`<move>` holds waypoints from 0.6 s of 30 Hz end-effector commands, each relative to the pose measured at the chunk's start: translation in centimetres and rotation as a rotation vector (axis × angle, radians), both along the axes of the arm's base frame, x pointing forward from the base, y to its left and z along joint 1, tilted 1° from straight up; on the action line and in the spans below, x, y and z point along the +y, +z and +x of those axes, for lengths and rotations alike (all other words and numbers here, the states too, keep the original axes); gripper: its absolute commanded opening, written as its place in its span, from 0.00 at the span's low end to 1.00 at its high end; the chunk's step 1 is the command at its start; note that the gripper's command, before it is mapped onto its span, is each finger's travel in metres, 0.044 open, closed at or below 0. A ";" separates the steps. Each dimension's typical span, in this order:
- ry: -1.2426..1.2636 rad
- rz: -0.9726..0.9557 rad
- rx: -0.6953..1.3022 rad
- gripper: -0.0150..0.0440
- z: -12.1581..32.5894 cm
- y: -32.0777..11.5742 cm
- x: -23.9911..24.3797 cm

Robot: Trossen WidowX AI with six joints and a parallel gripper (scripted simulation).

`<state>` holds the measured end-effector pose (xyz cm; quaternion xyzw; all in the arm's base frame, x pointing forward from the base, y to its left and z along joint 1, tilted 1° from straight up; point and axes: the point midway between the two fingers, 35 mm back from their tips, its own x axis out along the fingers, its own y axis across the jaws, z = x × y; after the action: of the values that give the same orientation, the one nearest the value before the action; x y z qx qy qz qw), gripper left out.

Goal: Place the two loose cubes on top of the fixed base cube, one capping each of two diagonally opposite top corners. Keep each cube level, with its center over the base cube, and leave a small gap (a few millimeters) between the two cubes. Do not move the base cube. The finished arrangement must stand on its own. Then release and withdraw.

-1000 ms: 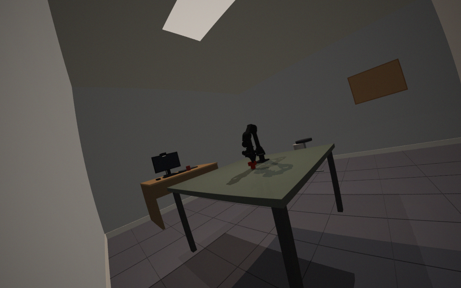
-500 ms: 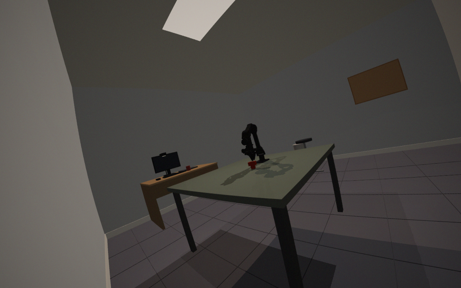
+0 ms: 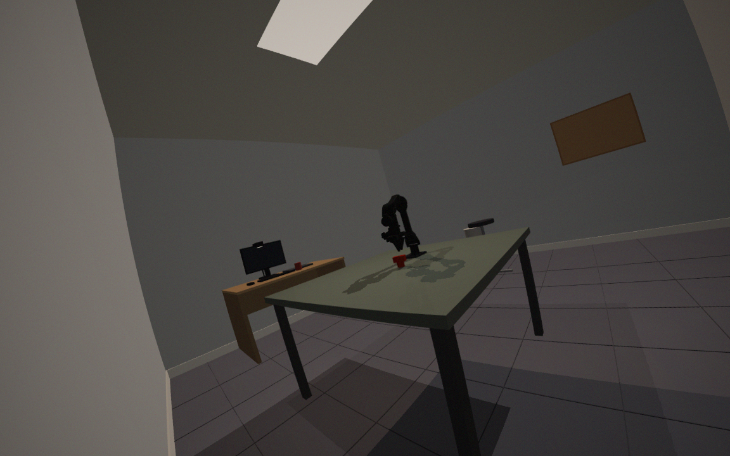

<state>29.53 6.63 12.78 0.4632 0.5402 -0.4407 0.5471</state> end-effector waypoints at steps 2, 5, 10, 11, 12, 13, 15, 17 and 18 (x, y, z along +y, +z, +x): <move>0.001 0.001 -0.006 0.60 0.0 0.9 0.0; 0.001 0.001 -0.006 0.60 0.0 1.4 0.0; 0.001 0.001 -0.006 0.60 0.0 2.1 0.0; 0.001 0.001 -0.006 0.60 0.0 2.2 0.0; 0.001 0.001 -0.006 0.60 0.0 2.2 0.0; 0.001 0.001 -0.006 0.60 0.0 2.2 0.0; 0.001 0.001 -0.006 0.60 0.0 2.2 0.0; 0.000 0.001 -0.005 0.69 0.0 2.3 0.0; 0.000 0.001 -0.005 0.74 0.0 2.5 0.0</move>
<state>29.47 6.60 14.84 0.4639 0.5397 -0.4403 0.5474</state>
